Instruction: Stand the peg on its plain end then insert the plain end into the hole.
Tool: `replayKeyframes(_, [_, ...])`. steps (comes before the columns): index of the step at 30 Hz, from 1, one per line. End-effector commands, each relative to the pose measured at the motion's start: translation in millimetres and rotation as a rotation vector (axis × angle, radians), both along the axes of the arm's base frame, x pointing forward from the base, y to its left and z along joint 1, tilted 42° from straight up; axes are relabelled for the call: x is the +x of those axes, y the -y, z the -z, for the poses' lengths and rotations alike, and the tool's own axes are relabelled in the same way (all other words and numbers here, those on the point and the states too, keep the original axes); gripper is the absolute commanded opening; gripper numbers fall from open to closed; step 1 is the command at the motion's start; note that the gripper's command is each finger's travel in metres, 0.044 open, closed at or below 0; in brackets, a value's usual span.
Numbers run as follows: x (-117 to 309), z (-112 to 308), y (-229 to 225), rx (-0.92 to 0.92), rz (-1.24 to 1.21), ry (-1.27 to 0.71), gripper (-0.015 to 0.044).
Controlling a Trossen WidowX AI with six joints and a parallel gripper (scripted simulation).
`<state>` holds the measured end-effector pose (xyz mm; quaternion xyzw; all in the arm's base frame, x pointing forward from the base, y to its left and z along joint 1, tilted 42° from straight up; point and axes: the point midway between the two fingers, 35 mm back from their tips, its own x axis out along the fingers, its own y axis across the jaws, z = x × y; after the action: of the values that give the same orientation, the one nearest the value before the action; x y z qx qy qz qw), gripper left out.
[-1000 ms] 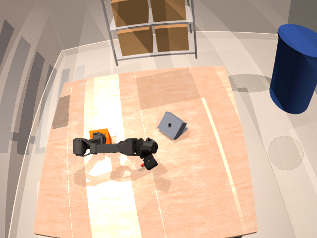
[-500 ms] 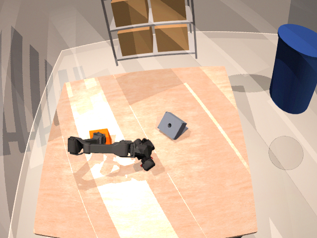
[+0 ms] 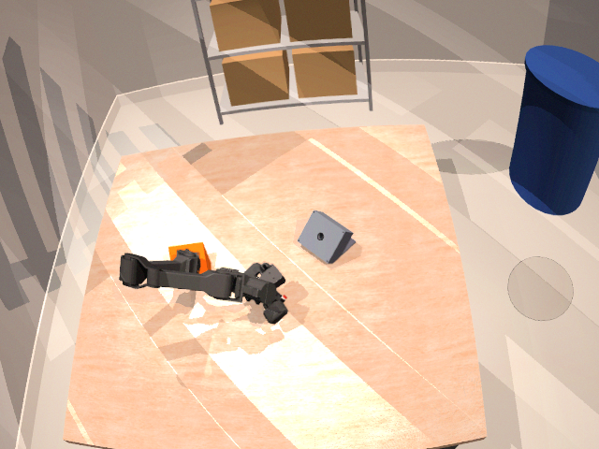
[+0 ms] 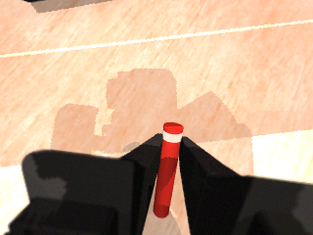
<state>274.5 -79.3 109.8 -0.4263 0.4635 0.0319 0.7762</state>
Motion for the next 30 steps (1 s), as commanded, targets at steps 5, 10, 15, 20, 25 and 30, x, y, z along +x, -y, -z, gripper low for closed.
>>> replayKeyframes(5, [-4.5, -3.5, -0.3, 0.031, -0.052, 0.049, 0.0049])
replayKeyframes(10, [-7.4, -5.3, 0.0, 0.050, -0.079, 0.076, 0.0049])
replayKeyframes(15, [-10.3, -7.0, 0.4, 0.069, -0.107, 0.103, 0.0049])
replayKeyframes(20, [-13.2, -8.5, 1.0, 0.088, -0.135, 0.131, 0.0049])
replayKeyframes(25, [-16.2, -10.0, 1.6, 0.106, -0.162, 0.158, 0.0049])
replayKeyframes(30, [-19.2, -11.4, 2.4, 0.125, -0.190, 0.185, 0.0049])
